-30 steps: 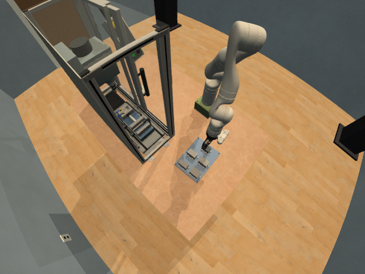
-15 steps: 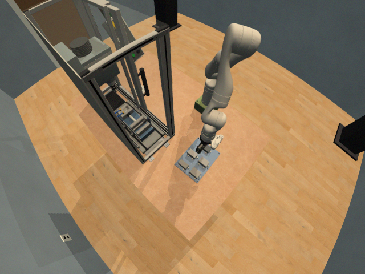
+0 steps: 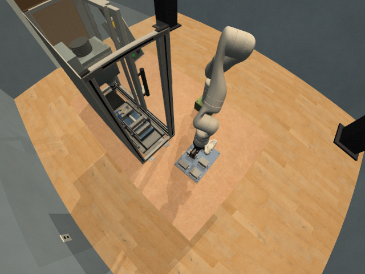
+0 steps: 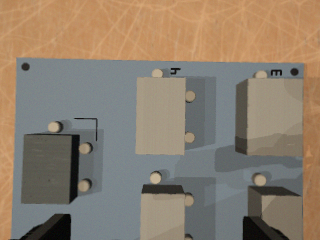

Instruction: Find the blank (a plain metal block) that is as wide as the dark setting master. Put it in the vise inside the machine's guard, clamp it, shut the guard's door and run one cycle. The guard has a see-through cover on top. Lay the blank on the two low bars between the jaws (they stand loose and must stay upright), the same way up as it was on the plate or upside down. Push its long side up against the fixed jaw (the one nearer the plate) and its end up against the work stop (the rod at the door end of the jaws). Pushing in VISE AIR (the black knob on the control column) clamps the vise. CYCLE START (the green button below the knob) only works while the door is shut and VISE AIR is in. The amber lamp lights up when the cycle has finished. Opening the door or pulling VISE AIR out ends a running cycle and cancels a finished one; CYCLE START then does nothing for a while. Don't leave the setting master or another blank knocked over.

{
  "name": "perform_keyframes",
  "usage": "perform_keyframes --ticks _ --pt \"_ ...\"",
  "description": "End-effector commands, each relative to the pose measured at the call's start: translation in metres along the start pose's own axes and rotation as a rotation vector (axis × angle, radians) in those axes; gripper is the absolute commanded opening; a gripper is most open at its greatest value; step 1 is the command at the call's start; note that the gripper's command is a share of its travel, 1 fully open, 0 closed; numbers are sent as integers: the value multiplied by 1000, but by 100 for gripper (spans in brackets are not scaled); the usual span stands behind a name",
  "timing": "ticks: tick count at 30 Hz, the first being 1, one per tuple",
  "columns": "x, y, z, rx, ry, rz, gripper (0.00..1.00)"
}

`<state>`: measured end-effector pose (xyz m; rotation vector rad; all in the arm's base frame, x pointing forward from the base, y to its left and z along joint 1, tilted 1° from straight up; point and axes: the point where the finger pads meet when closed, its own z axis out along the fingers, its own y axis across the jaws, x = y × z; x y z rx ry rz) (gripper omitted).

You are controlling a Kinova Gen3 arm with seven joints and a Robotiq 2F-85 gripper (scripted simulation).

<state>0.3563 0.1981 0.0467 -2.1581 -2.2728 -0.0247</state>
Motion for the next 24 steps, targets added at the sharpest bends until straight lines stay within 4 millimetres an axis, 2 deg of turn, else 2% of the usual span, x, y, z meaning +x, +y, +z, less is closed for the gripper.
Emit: perform_keyframes --ticks 1,6,11,23,24 --pt "-4 4 1 4 -4 3 100" --pt "-4 4 1 4 -4 3 100" --pt "-15 51 -2 4 -4 3 100" --pt "-15 51 -2 4 -4 3 100" --pt "-16 58 -3 1 -1 6 100"
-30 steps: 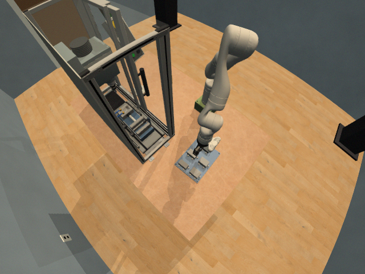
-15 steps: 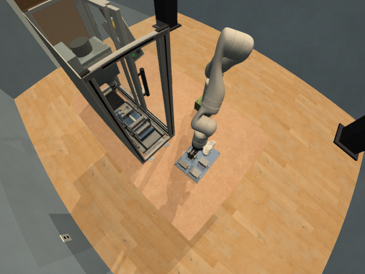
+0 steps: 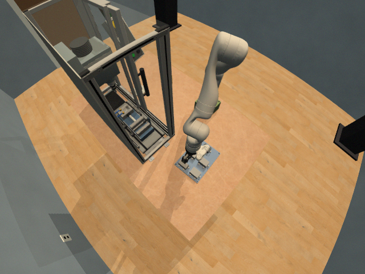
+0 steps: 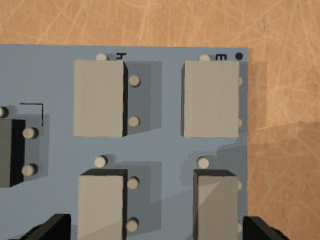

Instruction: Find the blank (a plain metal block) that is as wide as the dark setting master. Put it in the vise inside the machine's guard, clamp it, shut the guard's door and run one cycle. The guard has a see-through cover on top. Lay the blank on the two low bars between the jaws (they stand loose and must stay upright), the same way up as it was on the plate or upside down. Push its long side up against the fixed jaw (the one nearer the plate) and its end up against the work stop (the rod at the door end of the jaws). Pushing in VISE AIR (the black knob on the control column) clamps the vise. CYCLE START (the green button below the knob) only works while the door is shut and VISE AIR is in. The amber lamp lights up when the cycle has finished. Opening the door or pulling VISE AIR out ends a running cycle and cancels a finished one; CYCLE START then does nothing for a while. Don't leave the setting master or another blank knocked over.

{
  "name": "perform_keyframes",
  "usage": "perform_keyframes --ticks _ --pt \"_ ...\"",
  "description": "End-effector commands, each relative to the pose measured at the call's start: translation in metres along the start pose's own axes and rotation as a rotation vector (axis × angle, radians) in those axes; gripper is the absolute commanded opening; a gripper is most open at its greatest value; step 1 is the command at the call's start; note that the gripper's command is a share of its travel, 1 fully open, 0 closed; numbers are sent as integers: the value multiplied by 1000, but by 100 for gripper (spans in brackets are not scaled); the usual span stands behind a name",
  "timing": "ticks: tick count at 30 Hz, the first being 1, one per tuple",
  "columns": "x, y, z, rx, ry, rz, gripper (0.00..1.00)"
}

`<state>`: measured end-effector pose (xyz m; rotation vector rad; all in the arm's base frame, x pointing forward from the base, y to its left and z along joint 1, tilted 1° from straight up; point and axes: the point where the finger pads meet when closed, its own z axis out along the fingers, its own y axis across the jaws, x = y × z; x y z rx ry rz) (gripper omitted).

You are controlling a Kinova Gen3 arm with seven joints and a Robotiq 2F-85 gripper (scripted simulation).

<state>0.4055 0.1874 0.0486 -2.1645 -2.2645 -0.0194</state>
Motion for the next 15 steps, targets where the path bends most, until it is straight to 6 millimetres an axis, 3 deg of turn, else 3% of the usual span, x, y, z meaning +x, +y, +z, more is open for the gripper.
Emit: perform_keyframes --ticks 1,4,15 --pt "-6 19 -1 -2 0 -2 100" --pt "-14 48 -2 0 -3 -4 100" --pt "-14 48 -2 0 -3 -4 100"
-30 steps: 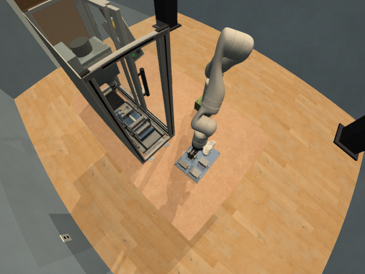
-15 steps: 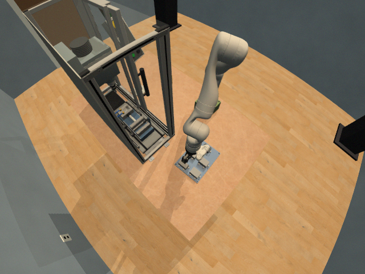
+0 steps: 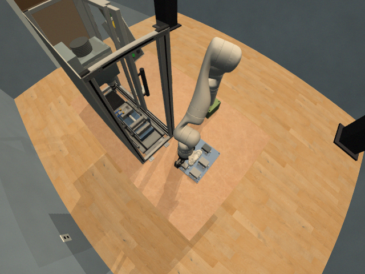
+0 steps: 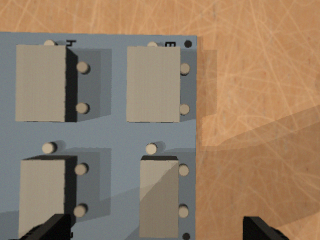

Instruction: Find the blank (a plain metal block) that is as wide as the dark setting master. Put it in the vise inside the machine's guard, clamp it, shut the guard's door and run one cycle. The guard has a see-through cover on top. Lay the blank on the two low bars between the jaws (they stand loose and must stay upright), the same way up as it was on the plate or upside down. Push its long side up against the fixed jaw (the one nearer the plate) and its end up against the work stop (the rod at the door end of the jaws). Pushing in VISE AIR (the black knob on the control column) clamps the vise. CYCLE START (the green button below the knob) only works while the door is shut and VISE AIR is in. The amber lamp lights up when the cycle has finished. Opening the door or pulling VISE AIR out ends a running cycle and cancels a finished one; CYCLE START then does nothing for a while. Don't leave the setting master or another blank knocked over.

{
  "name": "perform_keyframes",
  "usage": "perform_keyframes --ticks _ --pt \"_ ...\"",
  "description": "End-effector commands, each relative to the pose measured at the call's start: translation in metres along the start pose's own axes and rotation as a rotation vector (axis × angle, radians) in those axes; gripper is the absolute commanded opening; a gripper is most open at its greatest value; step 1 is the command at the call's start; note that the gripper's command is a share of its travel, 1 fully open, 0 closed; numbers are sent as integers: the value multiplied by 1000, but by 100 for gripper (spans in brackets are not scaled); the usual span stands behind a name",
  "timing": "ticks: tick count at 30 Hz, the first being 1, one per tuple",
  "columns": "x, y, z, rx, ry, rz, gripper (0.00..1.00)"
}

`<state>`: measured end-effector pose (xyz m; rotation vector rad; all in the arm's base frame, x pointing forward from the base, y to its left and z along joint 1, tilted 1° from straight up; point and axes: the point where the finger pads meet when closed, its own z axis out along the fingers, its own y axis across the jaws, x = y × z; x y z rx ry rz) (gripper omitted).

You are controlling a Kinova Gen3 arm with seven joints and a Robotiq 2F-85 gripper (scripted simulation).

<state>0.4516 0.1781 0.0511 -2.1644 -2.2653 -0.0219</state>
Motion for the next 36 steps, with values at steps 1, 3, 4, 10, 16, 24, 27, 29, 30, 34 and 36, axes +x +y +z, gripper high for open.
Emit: perform_keyframes --ticks 1,3,4,10,16,24,27,29,30,34,36 --pt "-3 2 0 1 -3 -4 100" --pt "-1 1 11 0 -1 -1 100" --pt "-1 1 17 0 -2 -2 100" --pt "-1 1 29 1 -3 -4 100" --pt "-1 1 29 1 -3 -4 100" --pt "-2 2 56 1 -3 -4 100" --pt "-2 2 56 1 -3 -4 100" --pt "-2 2 56 1 -3 -4 100" --pt "-2 2 56 1 -3 -4 100" --pt "-2 2 56 1 -3 -4 100" --pt "-1 4 57 -2 -3 -4 100"
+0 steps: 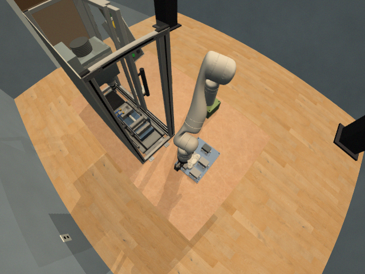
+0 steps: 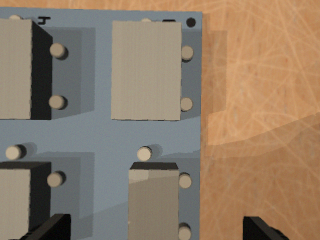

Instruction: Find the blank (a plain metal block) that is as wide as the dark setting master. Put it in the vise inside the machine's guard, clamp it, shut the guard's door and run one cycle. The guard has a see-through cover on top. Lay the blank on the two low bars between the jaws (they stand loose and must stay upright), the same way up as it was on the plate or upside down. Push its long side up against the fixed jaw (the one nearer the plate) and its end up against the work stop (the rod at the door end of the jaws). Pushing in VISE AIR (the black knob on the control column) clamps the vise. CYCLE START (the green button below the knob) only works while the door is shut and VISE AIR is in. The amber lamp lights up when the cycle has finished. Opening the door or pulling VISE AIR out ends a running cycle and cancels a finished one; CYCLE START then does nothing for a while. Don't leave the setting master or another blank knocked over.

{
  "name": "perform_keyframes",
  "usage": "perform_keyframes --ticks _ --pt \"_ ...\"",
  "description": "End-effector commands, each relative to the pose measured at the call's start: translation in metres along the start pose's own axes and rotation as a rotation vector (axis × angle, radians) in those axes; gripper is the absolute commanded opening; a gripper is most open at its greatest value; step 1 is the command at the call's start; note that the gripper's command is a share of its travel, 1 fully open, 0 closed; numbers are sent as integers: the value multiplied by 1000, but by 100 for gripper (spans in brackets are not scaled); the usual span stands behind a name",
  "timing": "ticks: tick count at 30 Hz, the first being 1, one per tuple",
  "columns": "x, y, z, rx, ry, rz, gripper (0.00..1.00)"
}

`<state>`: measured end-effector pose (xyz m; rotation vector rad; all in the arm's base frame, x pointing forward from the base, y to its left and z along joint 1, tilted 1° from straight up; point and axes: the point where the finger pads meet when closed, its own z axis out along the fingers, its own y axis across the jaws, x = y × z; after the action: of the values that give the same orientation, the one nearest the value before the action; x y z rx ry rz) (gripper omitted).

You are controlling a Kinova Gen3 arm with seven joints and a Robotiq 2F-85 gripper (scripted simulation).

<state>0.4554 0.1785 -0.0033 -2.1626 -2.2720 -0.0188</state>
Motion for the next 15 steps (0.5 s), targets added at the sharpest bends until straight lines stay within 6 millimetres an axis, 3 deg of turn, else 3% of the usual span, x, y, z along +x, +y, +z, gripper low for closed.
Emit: perform_keyframes --ticks 1,4,15 --pt "-1 0 6 0 1 0 100" --pt "-3 -1 16 2 1 0 100" --pt "-3 -1 16 2 1 0 100"
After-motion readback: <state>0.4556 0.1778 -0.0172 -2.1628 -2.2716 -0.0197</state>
